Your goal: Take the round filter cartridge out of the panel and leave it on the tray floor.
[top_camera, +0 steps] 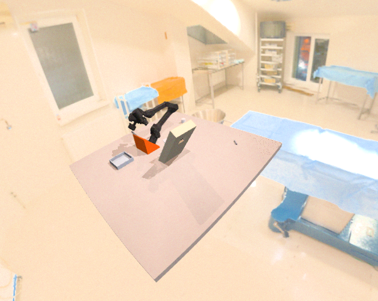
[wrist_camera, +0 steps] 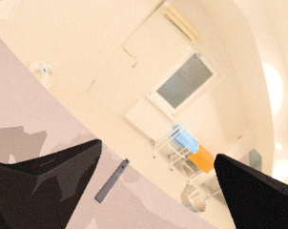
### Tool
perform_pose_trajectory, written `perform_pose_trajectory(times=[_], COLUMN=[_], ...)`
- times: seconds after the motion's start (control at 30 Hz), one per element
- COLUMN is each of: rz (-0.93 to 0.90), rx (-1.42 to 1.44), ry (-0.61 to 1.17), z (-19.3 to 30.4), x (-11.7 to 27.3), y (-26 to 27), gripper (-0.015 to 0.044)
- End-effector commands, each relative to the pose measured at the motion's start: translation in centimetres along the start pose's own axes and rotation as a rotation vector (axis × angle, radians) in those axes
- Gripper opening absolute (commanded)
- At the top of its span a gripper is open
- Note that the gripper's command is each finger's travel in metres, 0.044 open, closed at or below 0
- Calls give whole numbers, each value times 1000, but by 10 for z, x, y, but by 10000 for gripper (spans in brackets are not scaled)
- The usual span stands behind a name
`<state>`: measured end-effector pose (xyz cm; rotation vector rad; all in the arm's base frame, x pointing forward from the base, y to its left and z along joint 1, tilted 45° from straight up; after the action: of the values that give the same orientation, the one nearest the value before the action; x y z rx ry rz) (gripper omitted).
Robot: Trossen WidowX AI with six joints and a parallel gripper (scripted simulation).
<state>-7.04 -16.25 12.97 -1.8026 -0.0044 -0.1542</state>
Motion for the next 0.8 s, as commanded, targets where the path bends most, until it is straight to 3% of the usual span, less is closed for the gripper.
perform_pose_trajectory(times=[0.0, 0.37, 0.77], rz=[-13, -727, -1338], rx=[8, 526, 1031], ry=[-5, -446, -1150], z=[-1, -48, -63], x=[1, 60, 156], y=[0, 20, 15], gripper=[374, 92, 92])
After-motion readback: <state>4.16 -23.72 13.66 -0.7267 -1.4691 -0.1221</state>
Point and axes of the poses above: the point midway between the two fingers, 35 mm back from their tips, its own x axis back along the fingers, its own y axis across the jaws, z = x × y, the point moved 10 cm from there along x, back along the fingers, and after that the axes turned 5 degrees about -x, right-handed, at the moved point
